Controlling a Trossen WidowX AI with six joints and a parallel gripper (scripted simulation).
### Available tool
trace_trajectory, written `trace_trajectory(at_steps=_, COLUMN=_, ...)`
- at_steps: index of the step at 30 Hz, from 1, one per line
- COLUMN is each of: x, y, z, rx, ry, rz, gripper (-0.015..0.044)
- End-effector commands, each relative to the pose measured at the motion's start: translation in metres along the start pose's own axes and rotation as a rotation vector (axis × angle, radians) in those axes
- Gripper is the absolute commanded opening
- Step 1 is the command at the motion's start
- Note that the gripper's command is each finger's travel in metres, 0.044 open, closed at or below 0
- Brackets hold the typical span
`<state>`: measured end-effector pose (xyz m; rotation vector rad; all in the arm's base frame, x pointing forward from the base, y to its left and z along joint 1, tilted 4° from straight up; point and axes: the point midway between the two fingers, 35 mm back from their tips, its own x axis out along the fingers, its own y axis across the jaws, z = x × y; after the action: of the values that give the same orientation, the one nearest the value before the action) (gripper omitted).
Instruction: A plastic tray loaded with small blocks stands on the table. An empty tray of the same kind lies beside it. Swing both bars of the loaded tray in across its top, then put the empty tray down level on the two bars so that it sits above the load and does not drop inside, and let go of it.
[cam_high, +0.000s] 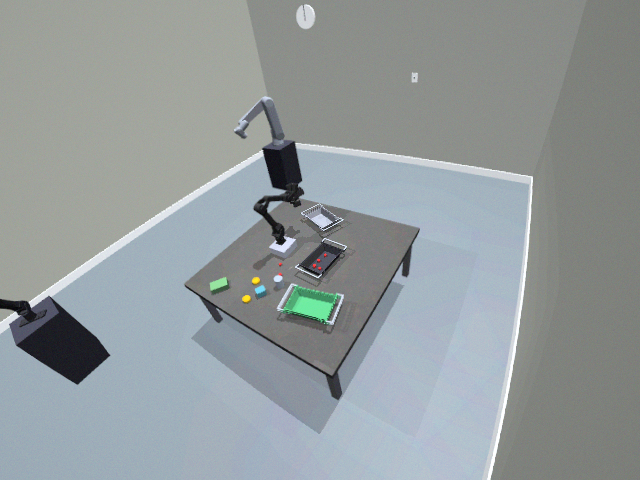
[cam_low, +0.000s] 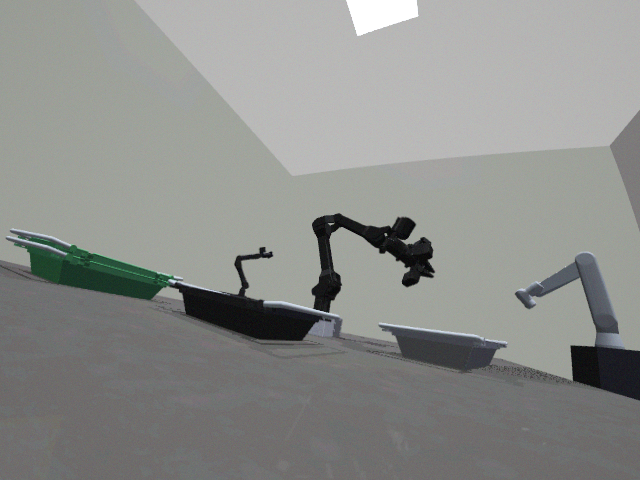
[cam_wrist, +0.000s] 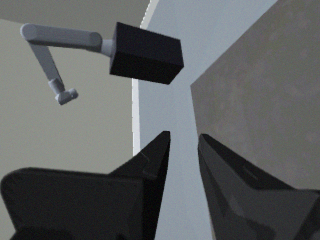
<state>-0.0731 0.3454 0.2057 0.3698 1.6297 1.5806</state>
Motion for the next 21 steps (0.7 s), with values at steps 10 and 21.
trace_trajectory(at_steps=10, x=-0.108, y=-0.088, z=0.148, rx=0.081, ry=-0.461, rz=-0.337, gripper=0.0085)
trace_trajectory(at_steps=21, x=-0.248, y=-0.176, z=0.204, rx=0.152, ry=-0.694, rz=-0.682, gripper=0.0085)
